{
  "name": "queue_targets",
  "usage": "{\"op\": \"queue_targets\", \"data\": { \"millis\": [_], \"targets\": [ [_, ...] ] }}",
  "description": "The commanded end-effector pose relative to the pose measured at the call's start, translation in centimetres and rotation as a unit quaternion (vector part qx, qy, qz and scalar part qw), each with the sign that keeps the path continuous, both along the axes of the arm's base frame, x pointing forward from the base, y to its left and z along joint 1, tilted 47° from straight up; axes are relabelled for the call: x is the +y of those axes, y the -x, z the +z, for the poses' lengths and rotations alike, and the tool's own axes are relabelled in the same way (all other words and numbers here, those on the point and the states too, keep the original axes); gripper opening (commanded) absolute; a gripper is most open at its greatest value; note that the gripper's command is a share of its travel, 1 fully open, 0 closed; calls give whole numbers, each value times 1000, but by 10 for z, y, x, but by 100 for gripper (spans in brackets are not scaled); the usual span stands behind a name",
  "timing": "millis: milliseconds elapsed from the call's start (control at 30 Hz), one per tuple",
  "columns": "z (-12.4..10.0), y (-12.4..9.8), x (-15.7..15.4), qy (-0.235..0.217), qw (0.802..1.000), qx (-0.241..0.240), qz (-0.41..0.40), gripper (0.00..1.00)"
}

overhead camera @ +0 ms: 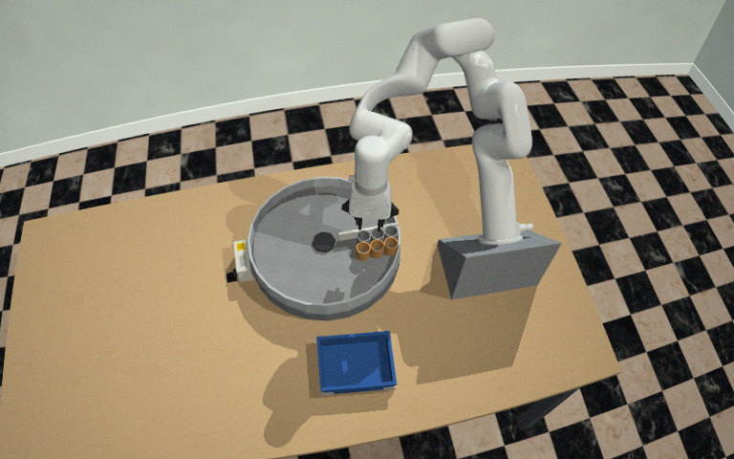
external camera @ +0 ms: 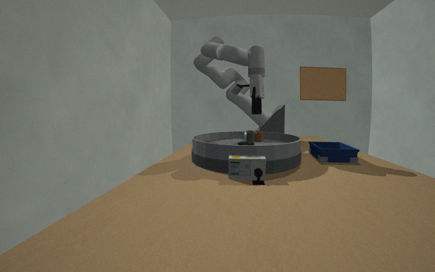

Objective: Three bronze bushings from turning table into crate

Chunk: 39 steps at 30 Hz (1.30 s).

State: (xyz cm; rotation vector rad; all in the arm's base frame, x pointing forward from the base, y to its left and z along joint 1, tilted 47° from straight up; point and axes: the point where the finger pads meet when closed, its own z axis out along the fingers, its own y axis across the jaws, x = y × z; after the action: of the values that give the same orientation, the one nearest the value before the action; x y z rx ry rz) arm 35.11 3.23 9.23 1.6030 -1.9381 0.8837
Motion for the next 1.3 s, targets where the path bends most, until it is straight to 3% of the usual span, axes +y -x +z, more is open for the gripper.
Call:
{"op": "queue_targets", "data": {
  "millis": [0,67,267,467,1267],
  "targets": [
    [-16,-10,-7,-2,997,-62,-53,47],
    [-16,-10,-7,-2,997,-62,-53,47],
    [-35,-20,-17,-7,985,-130,-117,47],
    [-46,-26,-22,-9,974,-168,-152,47],
    [-49,-27,-23,-9,972,-176,-159,47]
  ]
}}
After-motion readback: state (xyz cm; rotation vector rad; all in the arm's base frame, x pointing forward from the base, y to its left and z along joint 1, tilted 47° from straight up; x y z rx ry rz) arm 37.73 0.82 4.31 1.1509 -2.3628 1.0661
